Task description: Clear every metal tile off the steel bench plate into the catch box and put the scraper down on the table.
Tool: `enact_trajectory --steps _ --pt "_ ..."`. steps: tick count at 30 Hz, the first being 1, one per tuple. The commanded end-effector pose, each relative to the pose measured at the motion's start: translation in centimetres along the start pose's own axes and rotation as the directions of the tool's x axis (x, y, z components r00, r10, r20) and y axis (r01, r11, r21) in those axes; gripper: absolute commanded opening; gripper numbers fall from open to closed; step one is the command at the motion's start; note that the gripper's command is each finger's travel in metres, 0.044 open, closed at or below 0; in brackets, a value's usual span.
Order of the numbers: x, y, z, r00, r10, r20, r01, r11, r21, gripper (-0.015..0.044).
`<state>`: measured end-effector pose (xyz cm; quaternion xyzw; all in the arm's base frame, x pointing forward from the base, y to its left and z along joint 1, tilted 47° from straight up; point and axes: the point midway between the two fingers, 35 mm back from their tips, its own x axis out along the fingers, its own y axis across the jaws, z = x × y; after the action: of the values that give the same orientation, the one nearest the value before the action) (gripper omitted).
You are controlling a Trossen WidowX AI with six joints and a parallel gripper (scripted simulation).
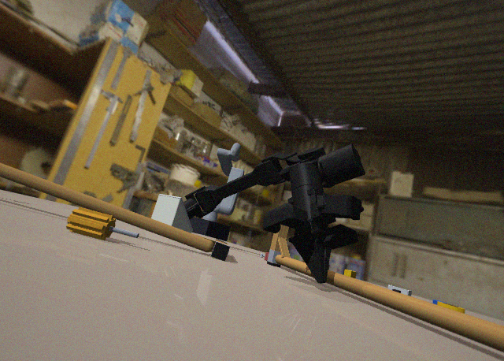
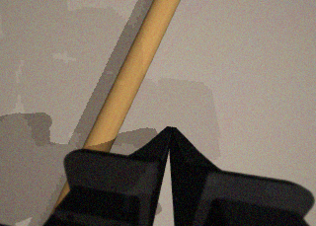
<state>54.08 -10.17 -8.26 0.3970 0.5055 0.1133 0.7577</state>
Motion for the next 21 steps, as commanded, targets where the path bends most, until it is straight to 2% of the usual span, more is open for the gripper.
enact_trajectory --steps 1,21 --pt "0.3 0.2 -0.1 1.0 -0.003 -0.004 0.003 1.0 0.005 0.0" --pt "0.6 2.0 0.6 1.0 -0.004 -0.004 0.004 1.0 0.005 0.0"
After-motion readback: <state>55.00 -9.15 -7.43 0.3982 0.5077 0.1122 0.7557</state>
